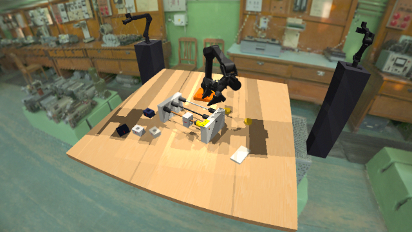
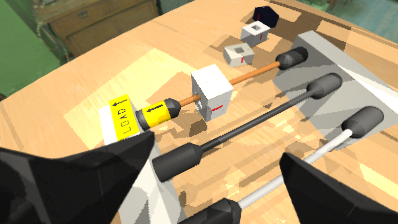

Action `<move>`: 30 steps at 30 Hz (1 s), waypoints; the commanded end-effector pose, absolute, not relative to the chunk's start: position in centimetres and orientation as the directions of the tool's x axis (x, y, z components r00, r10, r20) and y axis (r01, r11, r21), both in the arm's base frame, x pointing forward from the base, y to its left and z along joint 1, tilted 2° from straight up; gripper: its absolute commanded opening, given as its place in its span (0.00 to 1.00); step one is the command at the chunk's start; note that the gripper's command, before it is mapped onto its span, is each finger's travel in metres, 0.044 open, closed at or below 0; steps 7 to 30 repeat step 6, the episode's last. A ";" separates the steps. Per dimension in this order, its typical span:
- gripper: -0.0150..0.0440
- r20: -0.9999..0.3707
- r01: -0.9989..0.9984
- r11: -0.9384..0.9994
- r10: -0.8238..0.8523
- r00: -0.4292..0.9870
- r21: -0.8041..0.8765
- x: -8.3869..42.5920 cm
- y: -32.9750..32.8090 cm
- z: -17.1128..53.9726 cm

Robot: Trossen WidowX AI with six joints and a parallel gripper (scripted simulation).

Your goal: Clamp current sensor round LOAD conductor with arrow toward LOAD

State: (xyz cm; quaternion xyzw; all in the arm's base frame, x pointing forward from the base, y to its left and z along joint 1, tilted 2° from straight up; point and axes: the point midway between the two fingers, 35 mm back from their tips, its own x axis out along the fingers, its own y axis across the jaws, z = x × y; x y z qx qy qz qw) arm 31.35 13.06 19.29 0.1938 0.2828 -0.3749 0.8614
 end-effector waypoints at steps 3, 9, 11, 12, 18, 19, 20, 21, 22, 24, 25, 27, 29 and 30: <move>1.00 -0.705 0.814 0.553 -0.506 0.496 0.175 32.3 12.1 19.0; 1.00 -0.699 0.796 0.583 -0.502 0.508 0.160 31.8 12.7 18.8; 1.00 -0.699 0.796 0.583 -0.502 0.508 0.160 31.8 12.7 18.8; 1.00 -0.699 0.796 0.583 -0.502 0.508 0.160 31.8 12.7 18.8; 1.00 -0.699 0.796 0.583 -0.502 0.508 0.160 31.8 12.7 18.8; 1.00 -0.699 0.796 0.583 -0.502 0.508 0.160 31.8 12.7 18.8; 1.00 -0.699 0.796 0.583 -0.502 0.508 0.160 31.8 12.7 18.8; 1.00 -0.699 0.796 0.583 -0.502 0.508 0.160 31.8 12.7 18.8; 1.00 -0.699 0.796 0.583 -0.502 0.508 0.160 31.8 12.7 18.8; 1.00 -0.699 0.796 0.583 -0.502 0.508 0.160 31.8 12.7 18.8; 1.00 -0.699 0.796 0.583 -0.502 0.508 0.160 31.8 12.7 18.8; 1.00 -0.699 0.796 0.583 -0.502 0.508 0.160 31.8 12.7 18.8; 1.00 -0.699 0.796 0.583 -0.502 0.508 0.160 31.8 12.7 18.8; 1.00 -0.699 0.796 0.583 -0.502 0.508 0.160 31.8 12.7 18.8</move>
